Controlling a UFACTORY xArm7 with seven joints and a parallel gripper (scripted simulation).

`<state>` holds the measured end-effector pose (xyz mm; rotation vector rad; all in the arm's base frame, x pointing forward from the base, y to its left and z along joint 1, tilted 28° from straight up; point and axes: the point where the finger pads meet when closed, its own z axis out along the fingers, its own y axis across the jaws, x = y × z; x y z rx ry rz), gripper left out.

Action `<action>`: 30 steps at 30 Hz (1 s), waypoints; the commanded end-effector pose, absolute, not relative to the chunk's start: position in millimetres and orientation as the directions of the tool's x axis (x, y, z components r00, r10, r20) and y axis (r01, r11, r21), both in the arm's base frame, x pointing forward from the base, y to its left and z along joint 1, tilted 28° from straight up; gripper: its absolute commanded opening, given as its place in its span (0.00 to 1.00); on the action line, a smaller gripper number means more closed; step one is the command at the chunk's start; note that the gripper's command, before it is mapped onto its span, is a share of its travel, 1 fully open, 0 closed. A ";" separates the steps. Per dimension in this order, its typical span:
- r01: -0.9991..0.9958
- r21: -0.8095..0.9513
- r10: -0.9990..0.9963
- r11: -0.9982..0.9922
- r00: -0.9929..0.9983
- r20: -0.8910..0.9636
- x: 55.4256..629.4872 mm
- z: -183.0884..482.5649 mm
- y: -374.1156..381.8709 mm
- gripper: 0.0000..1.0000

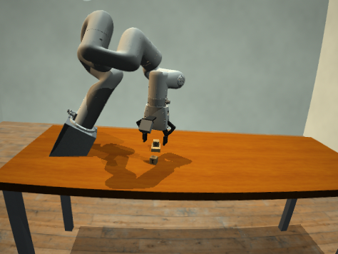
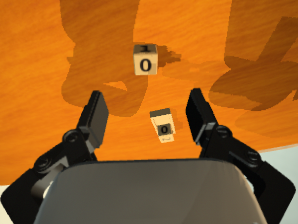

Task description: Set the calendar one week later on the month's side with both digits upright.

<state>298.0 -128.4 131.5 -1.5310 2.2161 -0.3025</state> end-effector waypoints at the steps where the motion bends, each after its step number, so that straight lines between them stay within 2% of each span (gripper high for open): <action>1: -0.833 -0.412 -0.928 0.369 -0.304 -0.217 298.4 132.5 -128.6 1.00; 17: -0.829 -0.409 -0.923 0.381 -0.315 -0.222 298.3 132.5 -128.6 1.00; 23: -0.738 -0.344 -0.812 0.581 -0.495 -0.309 296.7 133.0 -128.8 1.00; 26: -0.733 -0.341 -0.806 0.589 -0.503 -0.312 296.6 133.0 -128.8 1.00; 30: -0.632 -0.277 -0.687 0.724 -0.626 -0.368 295.7 133.3 -128.9 1.00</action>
